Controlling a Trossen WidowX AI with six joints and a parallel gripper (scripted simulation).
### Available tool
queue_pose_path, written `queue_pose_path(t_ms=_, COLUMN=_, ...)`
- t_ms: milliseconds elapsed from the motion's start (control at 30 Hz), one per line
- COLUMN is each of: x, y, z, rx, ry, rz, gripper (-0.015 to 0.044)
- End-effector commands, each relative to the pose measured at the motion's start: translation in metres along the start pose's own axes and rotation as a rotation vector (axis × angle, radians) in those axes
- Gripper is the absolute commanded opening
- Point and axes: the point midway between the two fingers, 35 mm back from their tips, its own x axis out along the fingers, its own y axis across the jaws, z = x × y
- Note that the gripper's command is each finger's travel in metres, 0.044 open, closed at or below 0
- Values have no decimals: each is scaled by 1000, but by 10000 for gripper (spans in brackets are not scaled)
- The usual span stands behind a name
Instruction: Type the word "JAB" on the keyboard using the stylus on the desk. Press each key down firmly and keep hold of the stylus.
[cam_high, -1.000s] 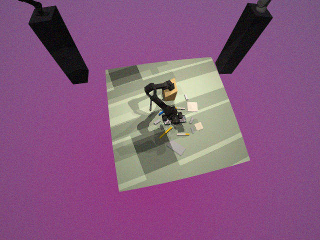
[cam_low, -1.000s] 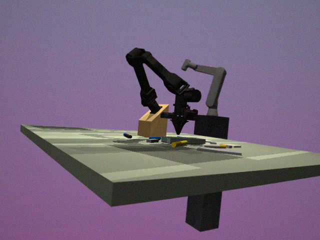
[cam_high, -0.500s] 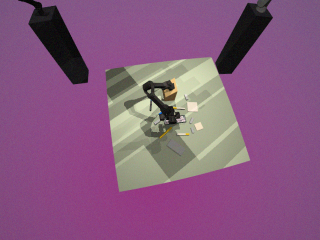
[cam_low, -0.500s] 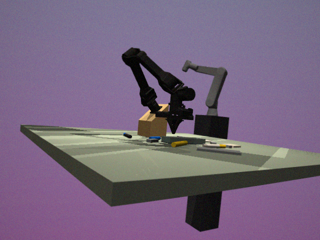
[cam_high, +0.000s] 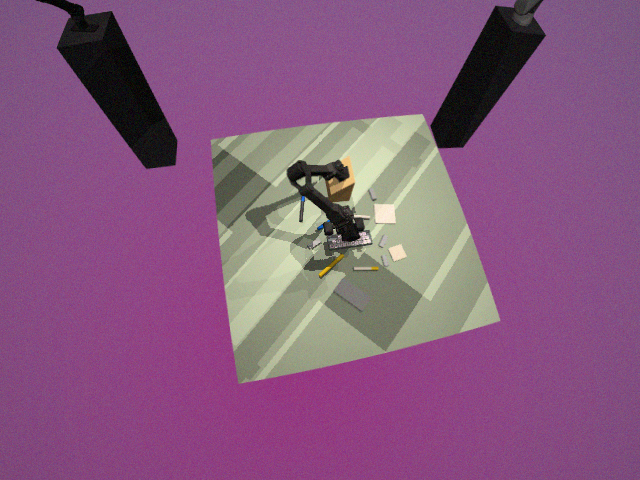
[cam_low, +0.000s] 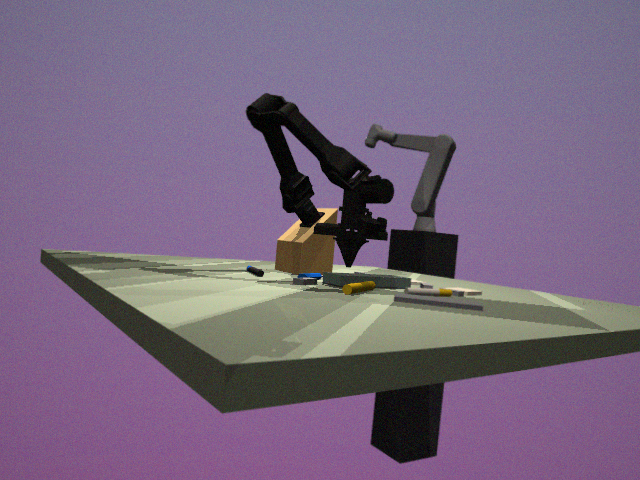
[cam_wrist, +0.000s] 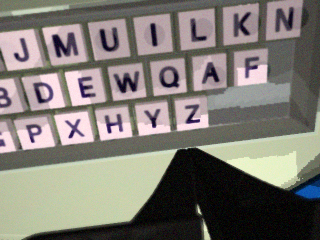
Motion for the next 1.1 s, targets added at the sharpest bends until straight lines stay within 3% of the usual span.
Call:
queue_pose_path(t_ms=0, x=-1, y=32, z=3, rx=-4, ry=-3, rz=8, gripper=0)
queue_pose_path(t_ms=133, x=-1, y=79, z=-1, rx=-3, ry=-3, rz=5, gripper=0)
queue_pose_path(t_ms=633, x=-1, y=81, z=-1, rx=-3, ry=-3, rz=5, gripper=0)
queue_pose_path(t_ms=833, x=-59, y=81, z=-1, rx=-3, ry=-3, rz=8, gripper=0)
queue_pose_path(t_ms=1067, x=-56, y=82, z=0, rx=-7, ry=-10, rz=6, gripper=0)
